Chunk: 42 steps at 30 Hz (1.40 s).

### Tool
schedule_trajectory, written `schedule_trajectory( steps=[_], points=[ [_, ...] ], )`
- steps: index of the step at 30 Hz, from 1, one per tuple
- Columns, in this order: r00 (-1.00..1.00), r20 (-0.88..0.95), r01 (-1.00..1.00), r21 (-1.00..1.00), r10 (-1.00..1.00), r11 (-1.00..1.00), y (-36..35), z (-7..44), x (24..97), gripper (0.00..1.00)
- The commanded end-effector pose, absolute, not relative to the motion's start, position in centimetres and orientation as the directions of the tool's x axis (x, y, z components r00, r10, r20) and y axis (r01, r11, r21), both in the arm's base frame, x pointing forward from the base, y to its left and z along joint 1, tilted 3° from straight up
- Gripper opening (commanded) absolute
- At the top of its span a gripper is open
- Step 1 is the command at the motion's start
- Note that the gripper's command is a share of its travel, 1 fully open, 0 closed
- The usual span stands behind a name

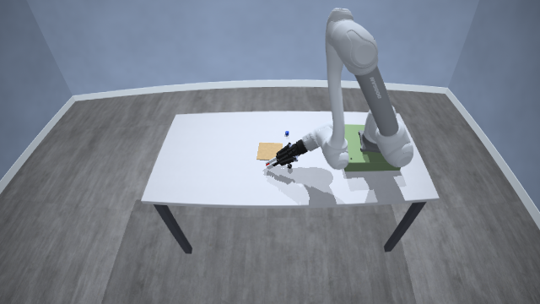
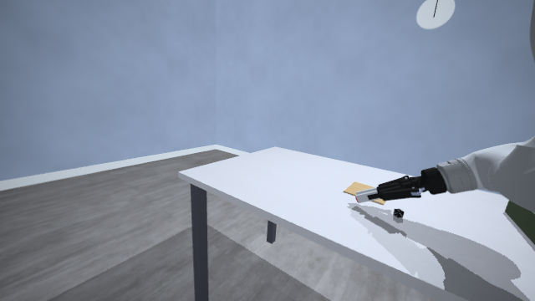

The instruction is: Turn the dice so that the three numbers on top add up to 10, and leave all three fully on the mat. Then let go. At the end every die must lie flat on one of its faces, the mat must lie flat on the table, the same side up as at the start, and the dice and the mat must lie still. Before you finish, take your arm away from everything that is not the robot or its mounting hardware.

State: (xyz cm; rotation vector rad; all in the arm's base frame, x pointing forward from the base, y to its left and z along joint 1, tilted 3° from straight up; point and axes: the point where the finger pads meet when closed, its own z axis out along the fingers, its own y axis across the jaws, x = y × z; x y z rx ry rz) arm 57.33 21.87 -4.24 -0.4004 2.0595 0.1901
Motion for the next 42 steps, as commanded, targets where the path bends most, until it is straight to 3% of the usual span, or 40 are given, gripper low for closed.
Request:
schedule_trajectory(
  steps=[1, 42],
  points=[
    [-0.456, -0.867, -0.358, -0.03, -0.203, 0.933, 21.9, -4.2, 57.3, 0.09],
    [-0.456, -0.867, -0.358, -0.03, -0.203, 0.933, 21.8, -5.4, 57.3, 0.09]
  ],
)
